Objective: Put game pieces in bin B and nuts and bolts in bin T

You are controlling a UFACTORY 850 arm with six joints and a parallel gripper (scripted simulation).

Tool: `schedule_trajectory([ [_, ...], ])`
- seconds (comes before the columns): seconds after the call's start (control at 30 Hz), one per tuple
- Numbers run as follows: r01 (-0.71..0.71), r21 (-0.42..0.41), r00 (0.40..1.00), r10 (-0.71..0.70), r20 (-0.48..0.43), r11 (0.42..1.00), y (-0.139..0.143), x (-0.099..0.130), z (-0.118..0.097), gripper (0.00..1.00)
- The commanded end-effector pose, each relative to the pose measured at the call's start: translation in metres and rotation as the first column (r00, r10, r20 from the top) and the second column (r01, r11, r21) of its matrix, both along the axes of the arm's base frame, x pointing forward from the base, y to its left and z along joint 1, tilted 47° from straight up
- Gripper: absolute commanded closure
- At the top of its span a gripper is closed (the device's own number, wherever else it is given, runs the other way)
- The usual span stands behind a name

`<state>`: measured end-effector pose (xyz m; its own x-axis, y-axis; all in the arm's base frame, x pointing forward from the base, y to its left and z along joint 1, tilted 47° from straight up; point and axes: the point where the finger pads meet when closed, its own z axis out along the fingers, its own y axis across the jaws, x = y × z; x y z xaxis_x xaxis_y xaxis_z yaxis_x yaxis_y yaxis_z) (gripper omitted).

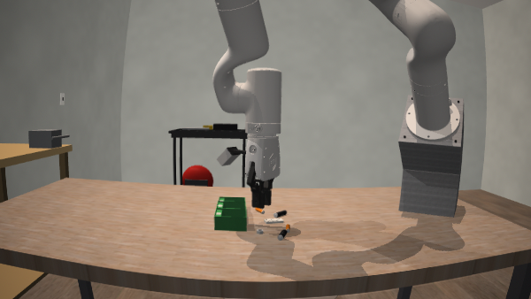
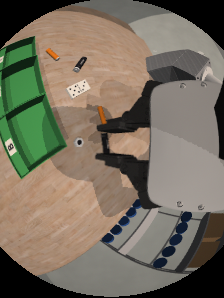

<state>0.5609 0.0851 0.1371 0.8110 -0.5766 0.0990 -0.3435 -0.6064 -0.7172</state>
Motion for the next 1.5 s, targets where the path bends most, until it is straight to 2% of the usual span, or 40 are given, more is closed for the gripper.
schedule_trajectory([
  [0.0, 0.004, 0.0, 1.0, -0.004, 0.006, 1.0, 0.0032, 0.0007, -0.0009, 0.7],
  [1.47, 0.004, 0.0, 1.0, -0.004, 0.006, 1.0, 0.0017, 0.006, -0.0043, 0.7],
])
